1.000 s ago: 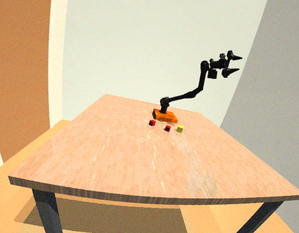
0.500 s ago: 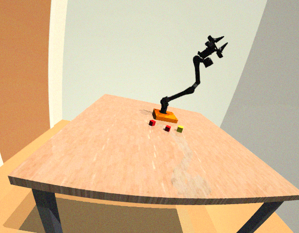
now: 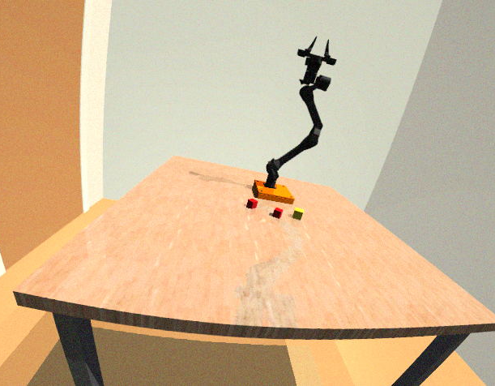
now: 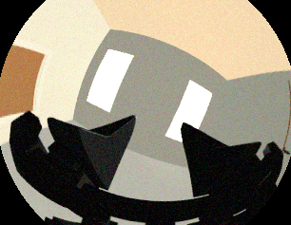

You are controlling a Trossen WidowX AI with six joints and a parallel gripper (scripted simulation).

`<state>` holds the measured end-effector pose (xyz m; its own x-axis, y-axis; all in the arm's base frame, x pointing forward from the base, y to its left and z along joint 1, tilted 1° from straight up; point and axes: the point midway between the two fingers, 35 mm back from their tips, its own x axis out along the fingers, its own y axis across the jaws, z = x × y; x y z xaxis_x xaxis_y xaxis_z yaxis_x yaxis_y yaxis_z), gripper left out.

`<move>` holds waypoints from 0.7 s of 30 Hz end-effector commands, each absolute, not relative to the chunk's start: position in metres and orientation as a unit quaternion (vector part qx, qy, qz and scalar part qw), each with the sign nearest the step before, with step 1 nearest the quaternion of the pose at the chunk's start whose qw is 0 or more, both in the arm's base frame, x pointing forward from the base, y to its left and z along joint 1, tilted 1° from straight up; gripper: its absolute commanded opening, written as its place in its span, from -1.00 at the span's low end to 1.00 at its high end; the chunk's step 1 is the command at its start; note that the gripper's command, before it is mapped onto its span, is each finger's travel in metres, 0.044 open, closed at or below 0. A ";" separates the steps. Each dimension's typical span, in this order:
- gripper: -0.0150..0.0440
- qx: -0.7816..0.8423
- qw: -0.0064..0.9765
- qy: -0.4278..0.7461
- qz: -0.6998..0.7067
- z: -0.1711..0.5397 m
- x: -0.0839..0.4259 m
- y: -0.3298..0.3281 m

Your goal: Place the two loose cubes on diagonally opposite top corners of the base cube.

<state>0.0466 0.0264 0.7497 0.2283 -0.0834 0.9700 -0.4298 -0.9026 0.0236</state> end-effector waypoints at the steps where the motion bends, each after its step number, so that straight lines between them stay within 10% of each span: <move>1: 0.41 0.765 0.016 -0.191 0.615 0.742 0.024 -0.047; 21: 0.41 0.638 -0.505 -0.303 0.497 0.573 0.081 -0.307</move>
<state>0.0582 -0.2735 0.6183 0.2684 -0.8305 0.4880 0.0828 -0.4848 -0.8707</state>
